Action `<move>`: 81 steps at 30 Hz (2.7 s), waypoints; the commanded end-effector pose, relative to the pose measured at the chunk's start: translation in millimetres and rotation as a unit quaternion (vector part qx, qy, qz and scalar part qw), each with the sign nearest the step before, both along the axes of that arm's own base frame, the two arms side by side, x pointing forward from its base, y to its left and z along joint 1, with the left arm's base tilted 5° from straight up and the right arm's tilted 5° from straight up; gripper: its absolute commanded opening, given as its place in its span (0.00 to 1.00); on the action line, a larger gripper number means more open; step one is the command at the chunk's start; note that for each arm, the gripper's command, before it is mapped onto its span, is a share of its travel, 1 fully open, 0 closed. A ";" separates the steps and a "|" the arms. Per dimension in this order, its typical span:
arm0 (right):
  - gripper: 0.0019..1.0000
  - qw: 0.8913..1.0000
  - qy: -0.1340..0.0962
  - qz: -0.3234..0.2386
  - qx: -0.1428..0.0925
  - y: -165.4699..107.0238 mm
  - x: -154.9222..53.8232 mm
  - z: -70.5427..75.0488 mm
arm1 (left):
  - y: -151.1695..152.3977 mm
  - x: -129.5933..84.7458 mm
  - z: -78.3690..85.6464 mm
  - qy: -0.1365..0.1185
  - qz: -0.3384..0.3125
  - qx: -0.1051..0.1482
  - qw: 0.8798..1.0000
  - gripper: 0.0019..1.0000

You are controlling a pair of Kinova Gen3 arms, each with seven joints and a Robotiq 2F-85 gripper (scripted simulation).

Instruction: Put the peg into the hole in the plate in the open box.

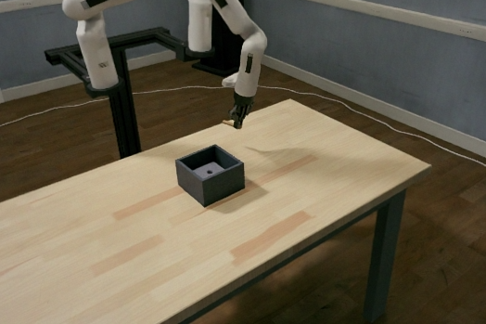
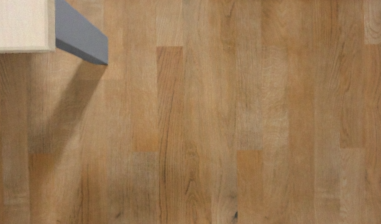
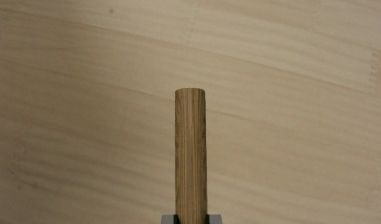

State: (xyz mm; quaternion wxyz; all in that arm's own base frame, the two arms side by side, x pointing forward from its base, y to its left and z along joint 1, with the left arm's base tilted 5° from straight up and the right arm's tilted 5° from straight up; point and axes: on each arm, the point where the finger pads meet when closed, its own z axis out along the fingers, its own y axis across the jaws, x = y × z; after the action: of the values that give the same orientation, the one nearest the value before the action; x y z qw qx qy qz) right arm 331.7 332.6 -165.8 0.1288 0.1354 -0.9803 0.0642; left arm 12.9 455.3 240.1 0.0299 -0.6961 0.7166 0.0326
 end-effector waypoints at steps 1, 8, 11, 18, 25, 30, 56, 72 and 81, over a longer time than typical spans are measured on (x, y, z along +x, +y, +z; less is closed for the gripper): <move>0.10 1.000 -0.001 0.000 0.001 0.9 0.6 0.9 | 0.4 0.0 0.9 0.000 0.000 0.001 1.000 1.00; 0.10 1.000 -0.002 0.000 0.001 0.9 0.6 0.9 | 0.4 0.0 0.9 0.000 0.000 0.001 1.000 1.00; 0.10 1.000 -0.003 0.000 0.002 0.9 0.6 0.8 | 0.4 0.0 0.9 0.000 0.000 0.001 1.000 1.00; 0.10 1.000 -0.008 0.001 0.003 0.9 0.5 0.7 | 0.4 0.0 0.9 0.000 0.000 0.001 1.000 1.00; 0.10 1.000 -0.013 0.001 0.004 1.0 0.5 0.5 | 0.4 0.0 0.9 0.000 0.000 0.001 1.000 1.00; 0.10 1.000 -0.019 0.002 0.006 1.0 0.5 0.4 | 0.4 0.0 0.9 0.000 0.000 0.001 1.000 1.00; 0.10 0.997 -0.068 0.006 0.020 1.0 0.4 0.3 | 0.4 0.0 0.9 0.000 0.000 0.001 1.000 1.00; 0.10 0.992 -0.117 0.011 0.035 0.9 0.4 0.3 | 0.4 0.0 0.9 0.000 0.000 0.001 1.000 1.00; 0.10 0.987 -0.155 0.015 0.046 0.9 0.4 0.5 | 0.4 0.0 0.9 0.000 0.000 0.001 1.000 1.00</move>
State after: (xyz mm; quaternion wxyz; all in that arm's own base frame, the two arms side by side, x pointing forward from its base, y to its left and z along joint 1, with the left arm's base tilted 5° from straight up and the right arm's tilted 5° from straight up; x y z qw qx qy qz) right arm 331.7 332.7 -165.9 -0.0187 0.1436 -0.9885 0.0435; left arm 12.9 455.3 240.1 0.0299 -0.6961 0.7166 0.0326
